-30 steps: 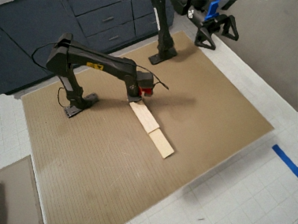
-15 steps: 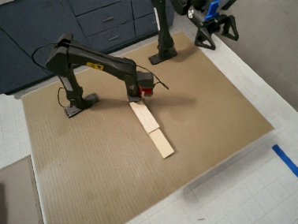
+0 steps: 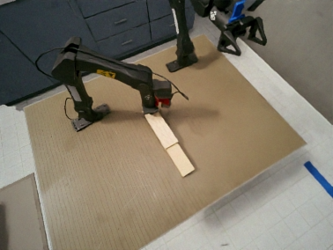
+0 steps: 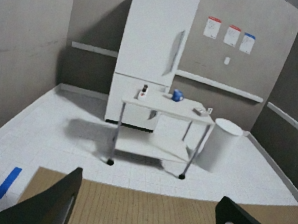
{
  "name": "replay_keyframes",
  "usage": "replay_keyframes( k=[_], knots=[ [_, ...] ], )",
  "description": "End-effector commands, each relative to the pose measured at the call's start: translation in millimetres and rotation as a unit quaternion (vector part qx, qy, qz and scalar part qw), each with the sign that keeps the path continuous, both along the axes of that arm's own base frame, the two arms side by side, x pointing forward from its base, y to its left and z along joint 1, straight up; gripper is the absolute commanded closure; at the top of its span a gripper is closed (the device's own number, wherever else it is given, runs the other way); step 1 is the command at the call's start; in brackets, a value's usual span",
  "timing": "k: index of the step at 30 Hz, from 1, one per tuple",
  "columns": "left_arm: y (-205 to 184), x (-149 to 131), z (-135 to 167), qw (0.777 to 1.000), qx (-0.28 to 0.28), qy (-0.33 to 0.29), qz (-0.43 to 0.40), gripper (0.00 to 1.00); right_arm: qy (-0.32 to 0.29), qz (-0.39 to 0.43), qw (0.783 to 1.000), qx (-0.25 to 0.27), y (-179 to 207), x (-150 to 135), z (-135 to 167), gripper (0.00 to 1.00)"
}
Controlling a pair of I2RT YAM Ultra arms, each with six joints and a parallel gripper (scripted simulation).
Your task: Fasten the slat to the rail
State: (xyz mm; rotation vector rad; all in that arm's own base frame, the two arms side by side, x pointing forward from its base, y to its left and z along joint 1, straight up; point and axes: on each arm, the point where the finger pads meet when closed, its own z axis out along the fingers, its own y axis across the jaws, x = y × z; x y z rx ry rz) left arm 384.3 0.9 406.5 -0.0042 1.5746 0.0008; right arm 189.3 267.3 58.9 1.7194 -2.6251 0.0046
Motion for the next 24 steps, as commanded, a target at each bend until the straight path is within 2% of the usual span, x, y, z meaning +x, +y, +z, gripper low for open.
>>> replay_keyframes(
  k=[1,24],
  knots=[
    [0.0,-1.0,4.6,1.000,0.000,-0.006,0.000,0.00,-0.003,0.000,1.000,0.004,1.1,0.8,-2.3,0.88],
    [0.0,-1.0,4.6,1.000,0.000,-0.006,0.000,0.00,-0.003,0.000,1.000,0.005,1.1,0.8,-5.1,0.88]
  ],
)
